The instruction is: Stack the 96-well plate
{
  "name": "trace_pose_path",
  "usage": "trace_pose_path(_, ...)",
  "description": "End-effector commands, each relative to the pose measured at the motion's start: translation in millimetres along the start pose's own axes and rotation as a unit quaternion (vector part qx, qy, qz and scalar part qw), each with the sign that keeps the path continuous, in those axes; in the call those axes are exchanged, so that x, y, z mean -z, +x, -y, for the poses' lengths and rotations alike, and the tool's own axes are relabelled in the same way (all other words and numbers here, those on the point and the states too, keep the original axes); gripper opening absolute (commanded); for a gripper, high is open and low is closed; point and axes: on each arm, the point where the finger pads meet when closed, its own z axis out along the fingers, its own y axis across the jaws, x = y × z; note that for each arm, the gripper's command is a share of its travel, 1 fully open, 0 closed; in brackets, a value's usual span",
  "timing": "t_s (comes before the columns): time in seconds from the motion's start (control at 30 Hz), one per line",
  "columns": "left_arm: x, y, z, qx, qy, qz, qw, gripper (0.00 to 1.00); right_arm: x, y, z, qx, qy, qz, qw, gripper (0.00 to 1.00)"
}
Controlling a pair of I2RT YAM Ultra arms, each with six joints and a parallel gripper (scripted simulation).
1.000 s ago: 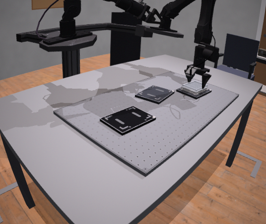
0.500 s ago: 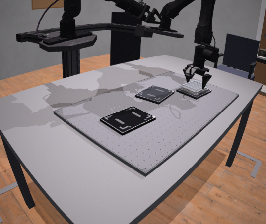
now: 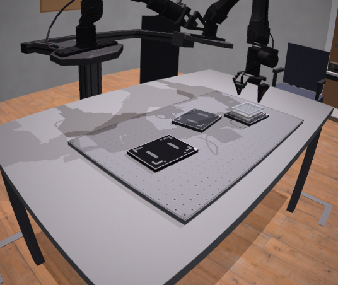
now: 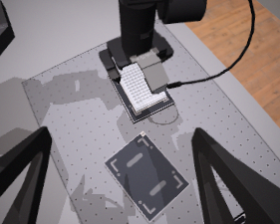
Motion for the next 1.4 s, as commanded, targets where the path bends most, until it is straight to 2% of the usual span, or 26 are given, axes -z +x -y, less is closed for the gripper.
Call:
trace_pose_path(0.0, 43, -3, 5, -0.001, 0.004, 0.001, 1.000, 1.00, 0, -6, -1, -0.002, 0.001, 0.012, 1.000, 1.00)
trace_pose_path(0.07, 57, -3, 6, -0.001, 0.004, 0.002, 1.000, 1.00, 0, -6, -1, -0.002, 0.001, 0.012, 1.000, 1.00)
trace_pose_path(0.13, 57, -3, 6, -0.001, 0.004, 0.002, 1.000, 1.00, 0, -6, -1, -0.002, 0.001, 0.012, 1.000, 1.00)
trace_pose_path(0.17, 65, -6, -6, 0.001, -0.009, 0.006, 1.000, 1.00, 0, -6, -1, -0.002, 0.001, 0.012, 1.000, 1.00)
trace_pose_path(0.4, 58, -4, -12, 0.020, -0.012, 0.014, 1.000, 1.00, 0, -6, -1, -0.002, 0.001, 0.012, 1.000, 1.00)
trace_pose_path(0.47, 64, -9, -24, 0.054, -0.040, 0.034, 0.997, 1.00, 0, -6, -1, -0.002, 0.001, 0.012, 1.000, 1.00)
trace_pose_path(0.63, 70, -7, -19, 0.172, -0.072, 0.084, 0.979, 1.00, 0, -6, -1, -0.002, 0.001, 0.012, 1.000, 1.00)
trace_pose_path(0.7, 70, -7, -19, 0.172, -0.072, 0.084, 0.979, 1.00, 0, -6, -1, -0.002, 0.001, 0.012, 1.000, 1.00)
trace_pose_path(0.87, 77, -4, -13, 0.279, -0.101, 0.128, 0.946, 1.00, 0, -6, -1, -0.002, 0.001, 0.012, 1.000, 1.00)
trace_pose_path(1.2, 87, 3, 0, 0.425, -0.144, 0.182, 0.875, 1.00, 0, -6, -1, -0.002, 0.001, 0.012, 1.000, 1.00)
trace_pose_path(1.27, 87, 3, 0, 0.425, -0.144, 0.182, 0.875, 1.00, 0, -6, -1, -0.002, 0.001, 0.012, 1.000, 1.00)
trace_pose_path(1.37, 91, 5, 1, 0.480, -0.161, 0.207, 0.837, 1.00, 0, -6, -1, -0.002, 0.001, 0.012, 1.000, 1.00)
